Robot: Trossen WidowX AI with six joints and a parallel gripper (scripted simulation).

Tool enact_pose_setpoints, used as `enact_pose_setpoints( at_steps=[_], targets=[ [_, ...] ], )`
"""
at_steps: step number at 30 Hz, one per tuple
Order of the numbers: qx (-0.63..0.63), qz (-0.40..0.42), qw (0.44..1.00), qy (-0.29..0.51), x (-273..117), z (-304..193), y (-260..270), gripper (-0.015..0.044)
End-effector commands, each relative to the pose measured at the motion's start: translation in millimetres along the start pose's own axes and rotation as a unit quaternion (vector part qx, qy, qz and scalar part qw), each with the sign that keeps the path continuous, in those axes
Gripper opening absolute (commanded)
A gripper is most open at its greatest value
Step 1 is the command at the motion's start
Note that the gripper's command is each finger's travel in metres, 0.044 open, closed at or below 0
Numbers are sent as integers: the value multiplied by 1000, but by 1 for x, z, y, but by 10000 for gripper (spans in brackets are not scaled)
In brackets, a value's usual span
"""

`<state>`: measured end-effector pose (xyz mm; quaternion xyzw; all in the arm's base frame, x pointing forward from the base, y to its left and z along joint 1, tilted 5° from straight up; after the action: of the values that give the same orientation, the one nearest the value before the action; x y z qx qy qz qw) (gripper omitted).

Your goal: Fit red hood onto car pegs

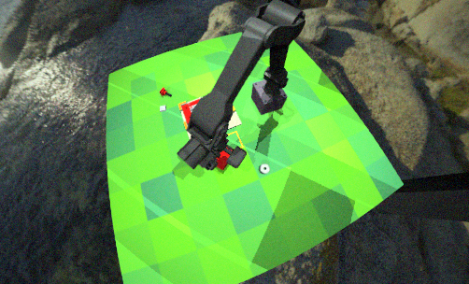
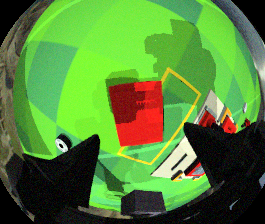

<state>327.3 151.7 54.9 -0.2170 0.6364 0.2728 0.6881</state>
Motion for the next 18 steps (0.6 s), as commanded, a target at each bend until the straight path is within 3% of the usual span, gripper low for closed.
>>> enact_pose_setpoints(
  at_steps=[1, 18],
  targets=[
    [2, 0, 1000, 2, 4, -1, 0, 440],
    [2, 0, 1000, 2, 15, -1, 0, 440]
  ],
)
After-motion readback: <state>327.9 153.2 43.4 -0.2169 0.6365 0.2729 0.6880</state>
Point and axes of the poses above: the point midway between the two fingers, 35 mm back from their tips, its own x axis out along the fingers, its own y axis across the jaws, z = x × y, the point moved 2 cm from there along -x, back along the fingers, and after that the axes turned 11 degrees about -x, right-handed, at the moved point
